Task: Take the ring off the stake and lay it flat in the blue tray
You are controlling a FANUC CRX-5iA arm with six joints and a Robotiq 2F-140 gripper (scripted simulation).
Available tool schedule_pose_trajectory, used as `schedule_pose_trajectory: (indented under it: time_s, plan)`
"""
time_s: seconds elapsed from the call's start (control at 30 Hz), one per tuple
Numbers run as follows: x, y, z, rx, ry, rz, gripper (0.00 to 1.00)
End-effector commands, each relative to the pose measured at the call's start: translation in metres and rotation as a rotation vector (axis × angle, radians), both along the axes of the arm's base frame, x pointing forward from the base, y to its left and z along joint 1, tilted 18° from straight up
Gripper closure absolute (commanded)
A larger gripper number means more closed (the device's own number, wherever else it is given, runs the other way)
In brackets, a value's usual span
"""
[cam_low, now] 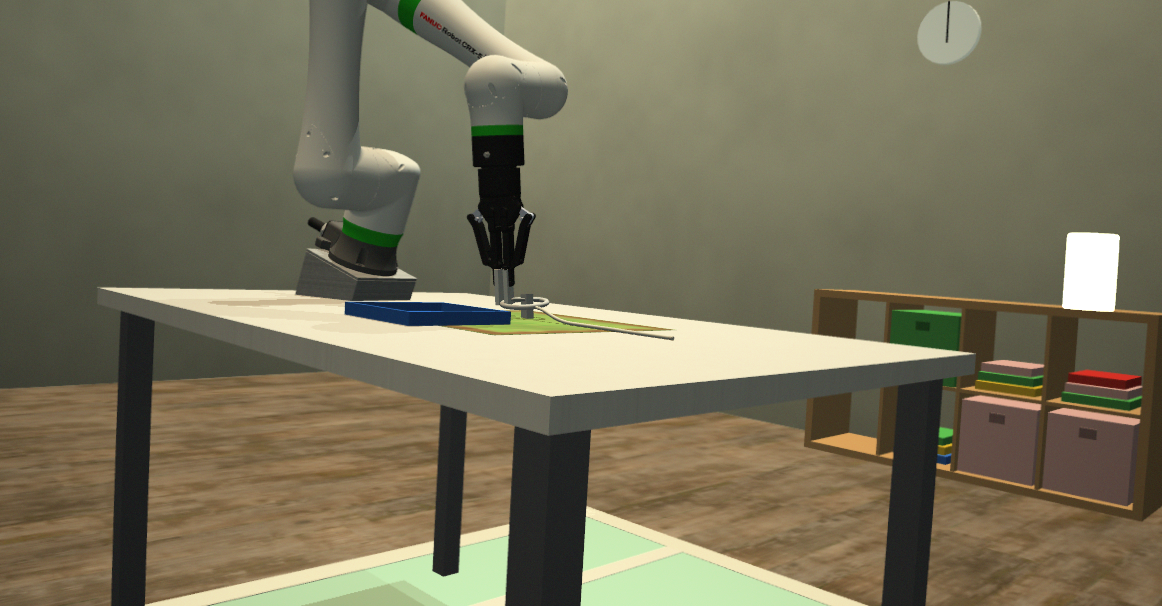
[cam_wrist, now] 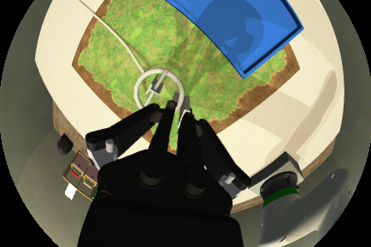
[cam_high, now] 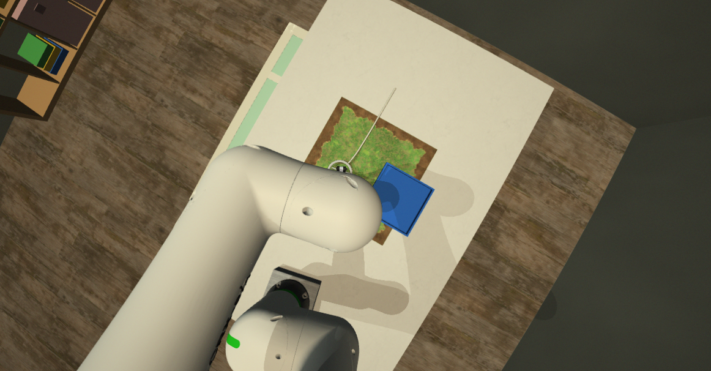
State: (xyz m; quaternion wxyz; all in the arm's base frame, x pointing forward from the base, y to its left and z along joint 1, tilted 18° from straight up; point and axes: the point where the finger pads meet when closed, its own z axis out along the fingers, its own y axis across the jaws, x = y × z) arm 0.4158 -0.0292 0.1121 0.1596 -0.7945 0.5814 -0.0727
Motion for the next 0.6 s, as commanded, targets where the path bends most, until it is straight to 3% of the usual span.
schedule_pose_trajectory:
  time_s: [0.0, 0.57]
  plan:
    - [-0.0007, -0.0004, 0.0031, 0.004, 0.001, 0.003, 0.90]
    - [-0.0015, -0.0045, 0.0042, 0.142, 0.005, 0.047, 0.90]
